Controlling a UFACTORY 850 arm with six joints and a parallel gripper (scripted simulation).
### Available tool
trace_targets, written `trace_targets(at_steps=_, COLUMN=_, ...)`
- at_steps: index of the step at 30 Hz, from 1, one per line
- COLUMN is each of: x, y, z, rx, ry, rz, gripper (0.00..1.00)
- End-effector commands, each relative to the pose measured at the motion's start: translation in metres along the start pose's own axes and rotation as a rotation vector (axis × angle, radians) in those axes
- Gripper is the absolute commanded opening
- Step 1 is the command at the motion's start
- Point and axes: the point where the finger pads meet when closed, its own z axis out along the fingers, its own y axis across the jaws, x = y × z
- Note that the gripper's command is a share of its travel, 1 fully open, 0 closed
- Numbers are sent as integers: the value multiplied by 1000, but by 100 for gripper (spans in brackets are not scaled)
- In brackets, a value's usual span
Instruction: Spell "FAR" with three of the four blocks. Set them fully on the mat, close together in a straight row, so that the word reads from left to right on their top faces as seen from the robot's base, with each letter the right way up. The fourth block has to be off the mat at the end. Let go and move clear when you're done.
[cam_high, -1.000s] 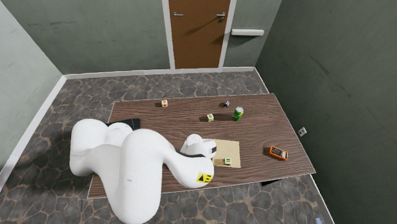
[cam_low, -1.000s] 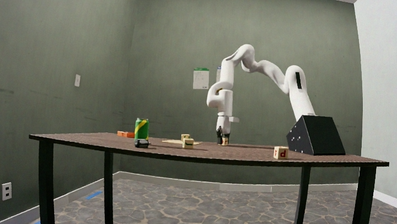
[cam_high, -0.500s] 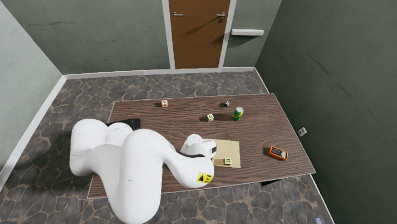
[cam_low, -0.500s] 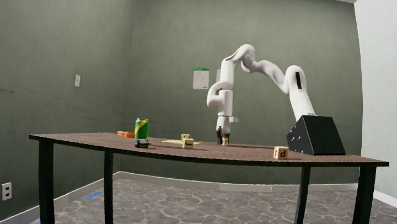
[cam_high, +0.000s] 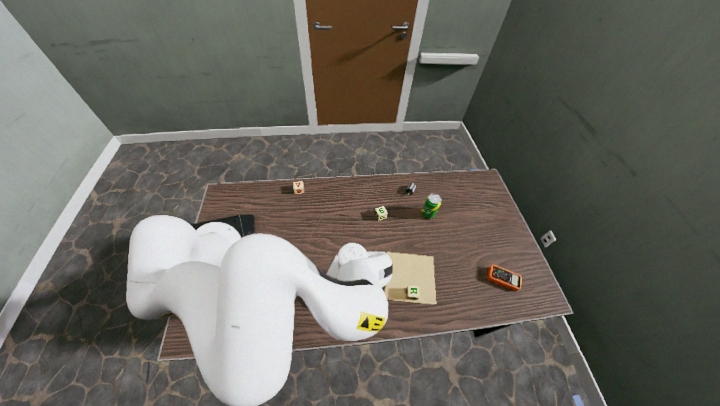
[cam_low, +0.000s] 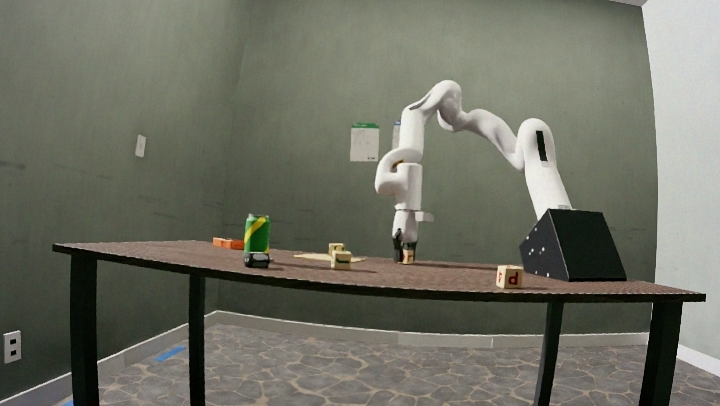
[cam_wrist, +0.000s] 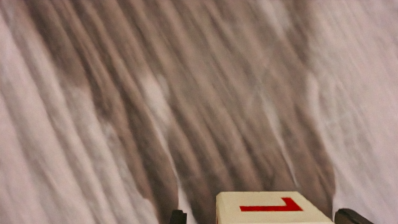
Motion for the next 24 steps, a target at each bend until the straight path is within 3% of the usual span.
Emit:
trace_targets(at_steps=1, x=-1, y=0, z=0, rx=-1, ry=-1, rz=0, gripper=87)
trace_targets(at_steps=2, x=-1, y=0, z=0, rx=-1, ry=-1, rz=0, gripper=65)
trace_targets(at_steps=18, x=-1, y=0, z=0, rx=-1, ry=-1, rz=0, gripper=65)
trace_targets(at_steps=19, x=-1, y=0, z=0, rx=-1, ry=-1, rz=0, gripper=44)
trace_targets(at_steps=24, x=-1, y=0, z=0, rx=-1, ry=-1, rz=0, gripper=44)
